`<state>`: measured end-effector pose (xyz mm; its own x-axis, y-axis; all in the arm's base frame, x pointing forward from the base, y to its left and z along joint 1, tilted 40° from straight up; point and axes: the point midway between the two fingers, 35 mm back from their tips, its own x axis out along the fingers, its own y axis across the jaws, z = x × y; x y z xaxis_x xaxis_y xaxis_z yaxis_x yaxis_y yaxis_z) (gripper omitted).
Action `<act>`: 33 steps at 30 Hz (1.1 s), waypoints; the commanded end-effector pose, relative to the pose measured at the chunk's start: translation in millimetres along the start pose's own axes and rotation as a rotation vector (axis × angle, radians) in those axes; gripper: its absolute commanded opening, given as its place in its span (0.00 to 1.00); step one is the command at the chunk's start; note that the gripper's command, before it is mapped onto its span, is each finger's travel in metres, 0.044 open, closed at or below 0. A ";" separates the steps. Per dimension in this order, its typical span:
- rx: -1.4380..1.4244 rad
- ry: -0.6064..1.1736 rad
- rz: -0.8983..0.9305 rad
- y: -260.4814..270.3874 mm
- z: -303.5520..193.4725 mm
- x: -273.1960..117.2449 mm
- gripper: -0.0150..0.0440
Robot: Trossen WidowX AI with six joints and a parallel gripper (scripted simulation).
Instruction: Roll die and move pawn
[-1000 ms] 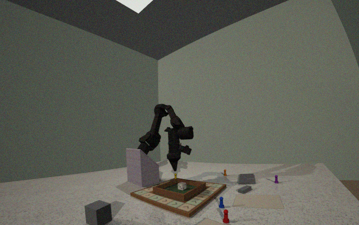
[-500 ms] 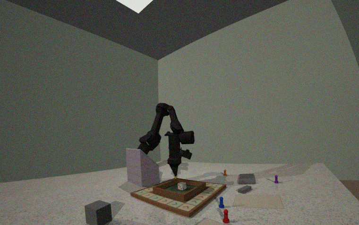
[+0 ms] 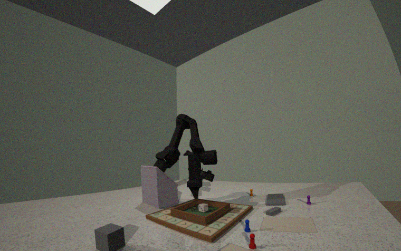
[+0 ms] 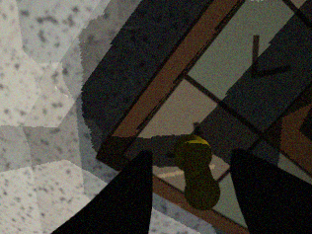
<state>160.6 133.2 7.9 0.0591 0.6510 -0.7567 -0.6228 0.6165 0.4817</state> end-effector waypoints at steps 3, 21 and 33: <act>0.005 0.002 -0.005 -0.8 -0.9 1.4 0.35; 0.003 0.014 -0.022 -9.1 3.1 -22.0 0.25; 0.004 0.023 -0.028 -12.8 5.0 -71.6 0.25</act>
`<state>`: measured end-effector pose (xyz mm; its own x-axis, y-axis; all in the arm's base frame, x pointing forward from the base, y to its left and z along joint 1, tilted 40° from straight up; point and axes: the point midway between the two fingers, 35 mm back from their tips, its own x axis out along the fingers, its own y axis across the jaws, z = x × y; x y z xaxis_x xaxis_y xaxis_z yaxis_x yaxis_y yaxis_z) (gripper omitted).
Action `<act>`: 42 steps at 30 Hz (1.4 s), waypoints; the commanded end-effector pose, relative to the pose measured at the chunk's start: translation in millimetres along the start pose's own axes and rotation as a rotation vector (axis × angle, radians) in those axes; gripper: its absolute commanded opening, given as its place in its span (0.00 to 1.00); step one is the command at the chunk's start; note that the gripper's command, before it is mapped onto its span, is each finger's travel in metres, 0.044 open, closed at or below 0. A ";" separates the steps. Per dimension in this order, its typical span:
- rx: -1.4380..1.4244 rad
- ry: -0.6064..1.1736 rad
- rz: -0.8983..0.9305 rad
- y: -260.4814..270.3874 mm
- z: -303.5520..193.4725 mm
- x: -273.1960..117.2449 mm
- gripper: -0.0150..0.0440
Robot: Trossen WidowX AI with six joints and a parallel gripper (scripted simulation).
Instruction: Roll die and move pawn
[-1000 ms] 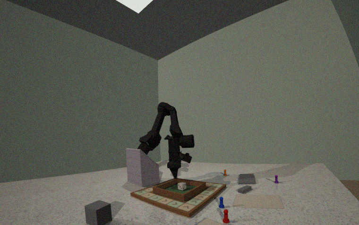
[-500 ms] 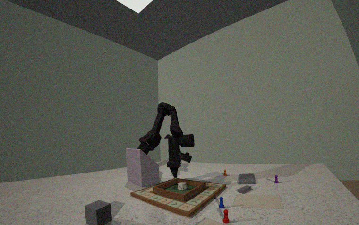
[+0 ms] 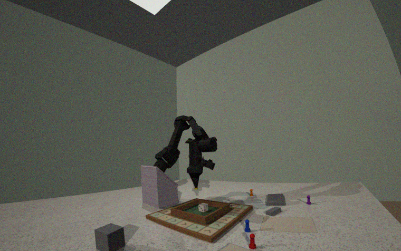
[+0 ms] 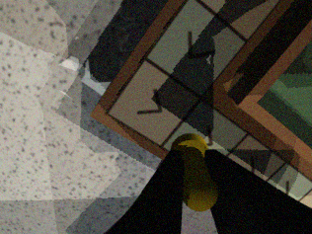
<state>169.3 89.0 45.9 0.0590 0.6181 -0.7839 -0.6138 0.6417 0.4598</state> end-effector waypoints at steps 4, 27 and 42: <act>-0.005 -0.006 0.009 3.0 -0.5 -32.1 0.25; -0.003 -0.017 0.015 -22.2 -2.4 -65.0 0.25; -0.002 -0.012 0.007 -79.4 -12.8 -52.8 0.25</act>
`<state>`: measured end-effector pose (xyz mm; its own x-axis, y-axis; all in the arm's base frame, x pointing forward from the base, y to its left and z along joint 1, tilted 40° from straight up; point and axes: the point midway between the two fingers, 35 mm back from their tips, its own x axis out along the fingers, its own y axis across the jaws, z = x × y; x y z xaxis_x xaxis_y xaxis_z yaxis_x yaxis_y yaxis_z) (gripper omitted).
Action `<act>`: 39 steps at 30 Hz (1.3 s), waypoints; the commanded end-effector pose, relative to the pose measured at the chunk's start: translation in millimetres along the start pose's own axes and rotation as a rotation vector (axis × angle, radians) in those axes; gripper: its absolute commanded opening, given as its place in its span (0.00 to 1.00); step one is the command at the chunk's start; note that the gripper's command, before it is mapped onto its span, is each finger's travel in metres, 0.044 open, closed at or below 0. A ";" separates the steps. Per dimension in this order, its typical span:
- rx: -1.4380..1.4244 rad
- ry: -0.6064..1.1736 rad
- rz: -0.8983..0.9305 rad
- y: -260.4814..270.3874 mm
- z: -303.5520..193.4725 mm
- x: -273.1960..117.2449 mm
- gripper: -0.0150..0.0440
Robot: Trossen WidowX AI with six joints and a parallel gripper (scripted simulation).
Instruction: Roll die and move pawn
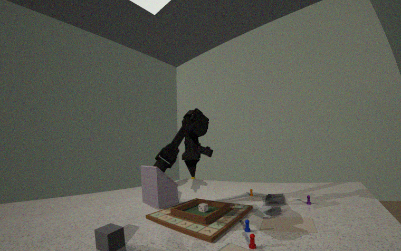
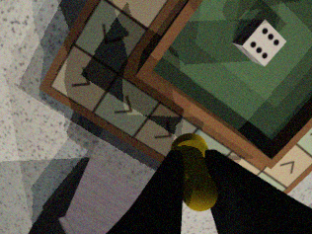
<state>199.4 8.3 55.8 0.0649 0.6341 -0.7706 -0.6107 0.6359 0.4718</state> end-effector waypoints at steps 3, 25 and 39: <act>-0.007 0.006 -0.007 -25.0 -7.9 5.9 0.25; -0.007 0.003 -0.005 -98.4 -54.0 37.1 0.25; -0.012 -0.001 0.002 -130.6 -91.9 64.8 0.25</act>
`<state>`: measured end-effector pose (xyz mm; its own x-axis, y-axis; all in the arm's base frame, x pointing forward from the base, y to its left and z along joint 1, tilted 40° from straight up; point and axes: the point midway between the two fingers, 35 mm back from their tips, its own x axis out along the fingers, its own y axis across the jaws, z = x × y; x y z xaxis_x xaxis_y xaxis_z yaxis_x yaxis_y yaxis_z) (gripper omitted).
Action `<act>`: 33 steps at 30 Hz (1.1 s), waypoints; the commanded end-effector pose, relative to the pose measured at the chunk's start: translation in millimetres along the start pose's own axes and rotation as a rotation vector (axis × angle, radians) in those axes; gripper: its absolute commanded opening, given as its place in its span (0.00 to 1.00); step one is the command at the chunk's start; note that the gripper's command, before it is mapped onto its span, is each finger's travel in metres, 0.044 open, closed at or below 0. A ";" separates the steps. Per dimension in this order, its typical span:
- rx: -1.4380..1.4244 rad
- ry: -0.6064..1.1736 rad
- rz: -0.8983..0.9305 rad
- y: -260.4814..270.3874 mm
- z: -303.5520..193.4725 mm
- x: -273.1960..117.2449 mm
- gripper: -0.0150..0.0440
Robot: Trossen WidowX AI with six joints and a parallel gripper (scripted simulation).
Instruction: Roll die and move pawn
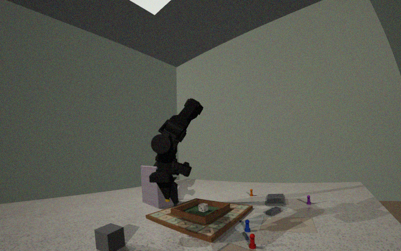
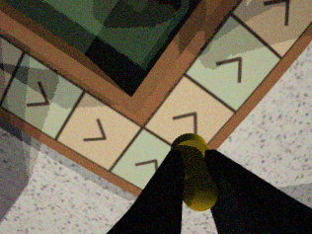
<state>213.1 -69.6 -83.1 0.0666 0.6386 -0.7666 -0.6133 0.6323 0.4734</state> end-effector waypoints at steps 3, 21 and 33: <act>-0.009 0.004 -0.002 -8.1 -10.6 7.3 0.25; -0.009 0.003 -0.001 -7.8 -10.5 45.2 0.25; -0.015 0.008 -0.004 -8.8 -10.8 54.3 0.34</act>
<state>213.3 -44.3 -134.2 0.0612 0.6336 -0.7713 -0.6245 0.6271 0.4656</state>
